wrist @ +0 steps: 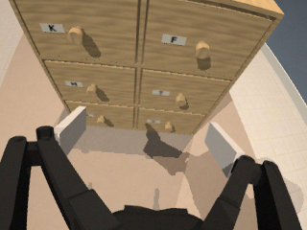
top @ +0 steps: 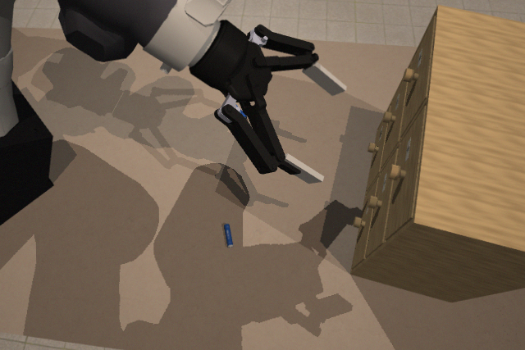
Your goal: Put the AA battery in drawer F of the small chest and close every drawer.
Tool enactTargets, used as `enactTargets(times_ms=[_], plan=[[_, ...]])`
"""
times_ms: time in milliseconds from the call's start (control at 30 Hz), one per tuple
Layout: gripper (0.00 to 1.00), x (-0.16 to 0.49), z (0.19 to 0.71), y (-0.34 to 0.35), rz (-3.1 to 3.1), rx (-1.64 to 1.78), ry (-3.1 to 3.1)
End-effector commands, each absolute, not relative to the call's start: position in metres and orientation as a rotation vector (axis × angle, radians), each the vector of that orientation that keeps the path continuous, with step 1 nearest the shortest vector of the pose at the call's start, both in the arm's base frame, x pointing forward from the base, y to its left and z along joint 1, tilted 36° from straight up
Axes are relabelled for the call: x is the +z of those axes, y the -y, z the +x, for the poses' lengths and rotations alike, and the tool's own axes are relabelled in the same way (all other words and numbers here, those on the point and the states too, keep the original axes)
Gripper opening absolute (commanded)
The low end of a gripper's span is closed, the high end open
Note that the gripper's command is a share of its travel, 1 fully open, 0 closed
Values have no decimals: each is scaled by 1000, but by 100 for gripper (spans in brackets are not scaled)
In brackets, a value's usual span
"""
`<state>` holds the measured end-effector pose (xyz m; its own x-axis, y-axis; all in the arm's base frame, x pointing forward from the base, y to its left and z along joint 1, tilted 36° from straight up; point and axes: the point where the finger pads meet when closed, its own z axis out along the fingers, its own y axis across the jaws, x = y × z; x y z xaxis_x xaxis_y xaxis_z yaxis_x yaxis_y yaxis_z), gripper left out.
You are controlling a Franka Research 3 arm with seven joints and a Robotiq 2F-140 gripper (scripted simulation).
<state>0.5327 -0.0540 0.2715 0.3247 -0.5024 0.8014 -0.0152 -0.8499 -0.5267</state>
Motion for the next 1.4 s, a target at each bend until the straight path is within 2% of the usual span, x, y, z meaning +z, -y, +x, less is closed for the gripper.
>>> enactTargets(times_ms=[0,1367], plan=[[100,289,537,69,-2111,-1686,-471],[100,286,544,68,-2071,-1746,-487]])
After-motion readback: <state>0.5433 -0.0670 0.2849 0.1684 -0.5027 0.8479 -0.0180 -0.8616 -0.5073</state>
